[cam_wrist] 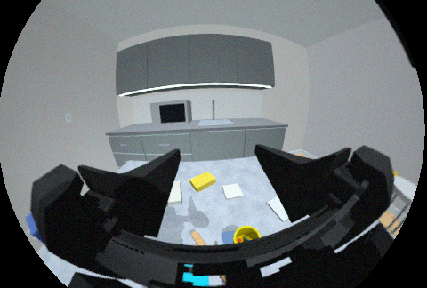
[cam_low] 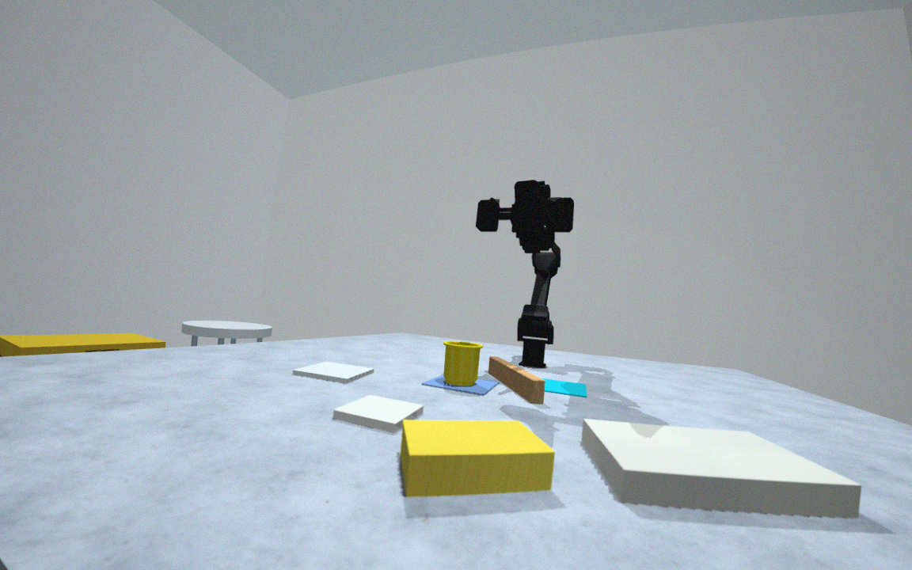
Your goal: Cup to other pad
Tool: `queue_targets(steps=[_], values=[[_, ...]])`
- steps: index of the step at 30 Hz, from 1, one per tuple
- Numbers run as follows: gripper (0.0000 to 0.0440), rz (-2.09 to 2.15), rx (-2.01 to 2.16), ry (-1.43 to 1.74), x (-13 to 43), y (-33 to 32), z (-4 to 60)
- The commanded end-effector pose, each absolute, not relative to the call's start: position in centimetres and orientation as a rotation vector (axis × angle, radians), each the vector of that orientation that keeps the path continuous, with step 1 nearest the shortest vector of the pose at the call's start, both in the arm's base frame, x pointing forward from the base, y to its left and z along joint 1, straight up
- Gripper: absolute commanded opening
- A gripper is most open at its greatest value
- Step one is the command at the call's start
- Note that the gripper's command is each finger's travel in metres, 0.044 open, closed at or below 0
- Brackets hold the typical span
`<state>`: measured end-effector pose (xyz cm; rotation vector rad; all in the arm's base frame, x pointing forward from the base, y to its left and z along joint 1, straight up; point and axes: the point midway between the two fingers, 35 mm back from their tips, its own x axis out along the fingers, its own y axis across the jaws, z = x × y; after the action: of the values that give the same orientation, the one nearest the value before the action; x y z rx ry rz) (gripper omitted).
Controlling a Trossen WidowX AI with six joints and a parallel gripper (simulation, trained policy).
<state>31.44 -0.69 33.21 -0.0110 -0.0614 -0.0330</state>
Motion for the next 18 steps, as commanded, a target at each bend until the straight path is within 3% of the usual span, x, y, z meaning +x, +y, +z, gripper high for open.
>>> queue_targets(steps=[1,11,18], values=[[0.0374,-0.034,-0.007,-0.055,31.5,-0.7,33.2],[0.0115,-0.02,0.046,0.057,32.4,0.3,32.0],[0.0108,0.01,0.094,0.158,33.3,1.4,31.0]])
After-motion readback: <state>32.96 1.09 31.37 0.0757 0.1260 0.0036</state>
